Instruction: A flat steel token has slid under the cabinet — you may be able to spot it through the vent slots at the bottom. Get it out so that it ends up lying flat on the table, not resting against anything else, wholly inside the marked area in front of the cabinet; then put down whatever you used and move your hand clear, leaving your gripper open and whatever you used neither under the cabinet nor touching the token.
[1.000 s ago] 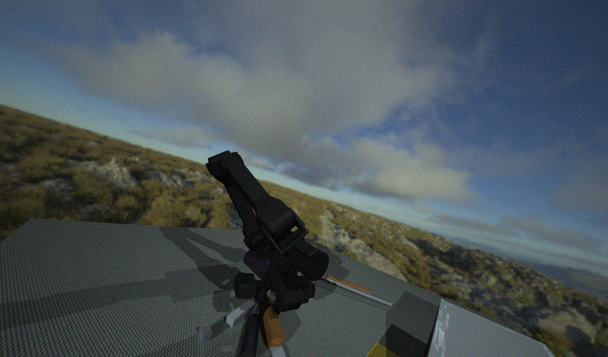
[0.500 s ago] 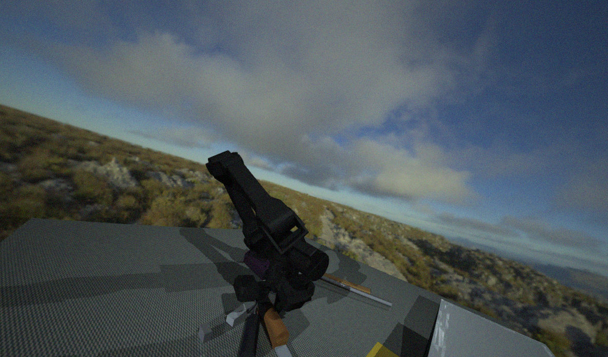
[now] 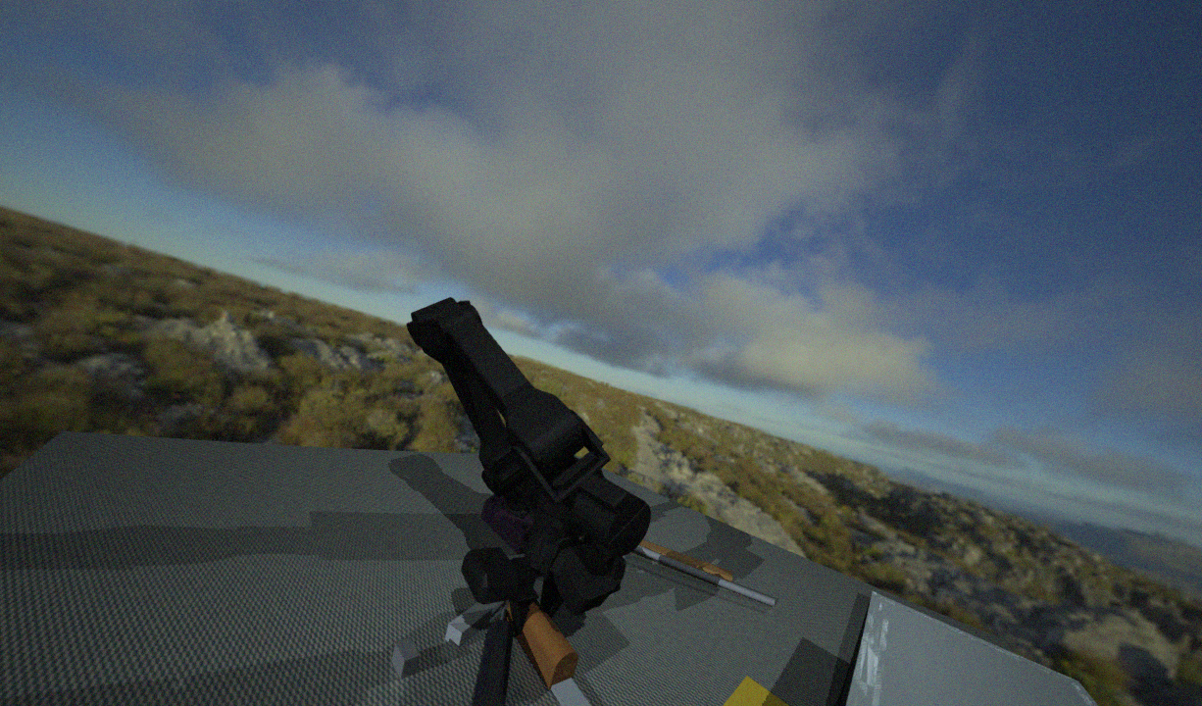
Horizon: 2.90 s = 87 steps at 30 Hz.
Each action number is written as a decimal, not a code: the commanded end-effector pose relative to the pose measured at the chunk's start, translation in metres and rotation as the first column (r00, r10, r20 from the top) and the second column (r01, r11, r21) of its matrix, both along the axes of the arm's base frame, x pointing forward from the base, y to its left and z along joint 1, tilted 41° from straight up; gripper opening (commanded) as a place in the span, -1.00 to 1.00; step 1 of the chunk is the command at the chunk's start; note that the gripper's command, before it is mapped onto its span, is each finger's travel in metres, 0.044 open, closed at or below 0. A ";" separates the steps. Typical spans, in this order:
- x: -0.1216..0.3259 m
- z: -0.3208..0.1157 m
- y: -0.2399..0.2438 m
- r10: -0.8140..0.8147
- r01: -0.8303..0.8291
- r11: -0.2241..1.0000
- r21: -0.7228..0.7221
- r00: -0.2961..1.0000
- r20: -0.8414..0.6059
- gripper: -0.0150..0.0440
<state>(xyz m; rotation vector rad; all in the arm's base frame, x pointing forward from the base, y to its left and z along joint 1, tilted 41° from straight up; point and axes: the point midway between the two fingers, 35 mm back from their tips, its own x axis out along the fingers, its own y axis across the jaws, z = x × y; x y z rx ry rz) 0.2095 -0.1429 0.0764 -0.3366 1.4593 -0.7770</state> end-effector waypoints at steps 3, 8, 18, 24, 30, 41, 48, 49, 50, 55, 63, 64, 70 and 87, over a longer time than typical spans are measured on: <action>0.000 0.000 0.000 0.046 -0.046 0.999 0.004 0.998 -0.038 -0.49; 0.000 0.000 0.000 0.076 -0.076 0.997 0.008 0.995 -0.064 -0.49; 0.001 0.000 0.000 0.137 -0.136 0.991 0.019 0.984 -0.115 -0.49; 0.001 0.000 0.001 0.166 -0.164 0.986 0.026 0.976 -0.140 -0.49; 0.000 0.000 0.000 0.144 -0.143 0.990 0.023 0.982 -0.123 0.04; 0.000 -0.001 0.000 0.150 -0.149 0.989 0.024 0.980 -0.127 0.42; 0.001 -0.002 -0.001 0.149 -0.147 0.989 0.022 0.981 -0.125 0.42; 0.001 -0.002 -0.001 0.149 -0.147 0.989 0.022 0.981 -0.125 0.42; 0.001 -0.002 -0.001 0.149 -0.147 0.989 0.022 0.981 -0.125 0.42; -0.002 -0.004 -0.002 0.151 -0.149 0.989 0.022 0.980 -0.127 0.42; -0.003 -0.005 -0.003 0.152 -0.150 0.988 0.022 0.980 -0.128 0.42; -0.003 -0.005 -0.003 0.152 -0.150 0.988 0.022 0.980 -0.128 0.42; -0.003 -0.005 -0.003 0.152 -0.150 0.988 0.022 0.980 -0.128 0.42; -0.003 -0.005 -0.003 0.152 -0.150 0.988 0.022 0.980 -0.128 0.42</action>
